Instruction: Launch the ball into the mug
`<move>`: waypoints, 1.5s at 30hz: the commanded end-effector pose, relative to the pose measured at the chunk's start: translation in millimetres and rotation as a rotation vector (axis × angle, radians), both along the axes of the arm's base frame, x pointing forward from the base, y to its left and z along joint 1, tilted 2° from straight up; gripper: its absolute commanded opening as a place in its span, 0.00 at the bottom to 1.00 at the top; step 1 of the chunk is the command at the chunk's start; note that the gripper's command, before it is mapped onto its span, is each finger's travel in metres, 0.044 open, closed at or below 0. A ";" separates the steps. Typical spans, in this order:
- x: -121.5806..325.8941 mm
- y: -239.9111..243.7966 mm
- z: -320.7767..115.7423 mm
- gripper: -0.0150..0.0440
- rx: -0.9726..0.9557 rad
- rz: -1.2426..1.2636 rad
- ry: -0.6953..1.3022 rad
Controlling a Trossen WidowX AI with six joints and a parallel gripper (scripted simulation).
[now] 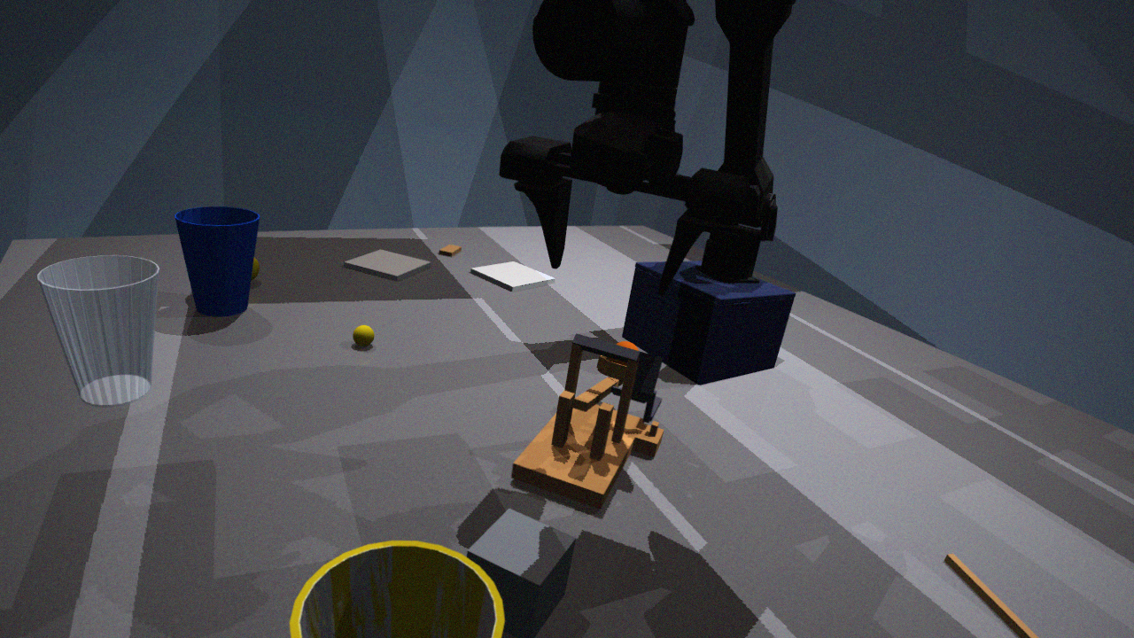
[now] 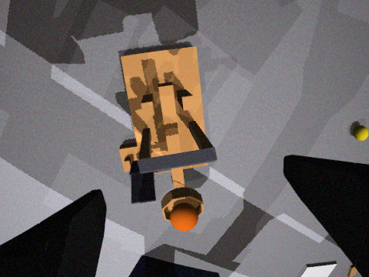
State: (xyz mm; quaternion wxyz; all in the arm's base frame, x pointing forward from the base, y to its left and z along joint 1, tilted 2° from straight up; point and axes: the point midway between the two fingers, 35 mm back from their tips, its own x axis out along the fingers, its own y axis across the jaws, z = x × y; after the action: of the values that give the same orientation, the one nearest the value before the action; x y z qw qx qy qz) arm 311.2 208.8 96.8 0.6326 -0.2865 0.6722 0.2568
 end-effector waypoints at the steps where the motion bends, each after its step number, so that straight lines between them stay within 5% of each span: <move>1: 28.9 32.7 9.6 1.00 0.104 0.009 -0.084; 18: 120.3 149.4 90.7 1.00 0.526 0.095 -0.441; 40: 122.7 153.3 94.7 1.00 0.542 0.099 -0.455; 45: 122.7 153.3 94.7 0.78 0.542 0.099 -0.455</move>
State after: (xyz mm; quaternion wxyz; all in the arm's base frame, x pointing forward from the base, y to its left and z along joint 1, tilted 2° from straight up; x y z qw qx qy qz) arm 434.0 361.0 192.4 0.8067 -0.1915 0.4069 0.3834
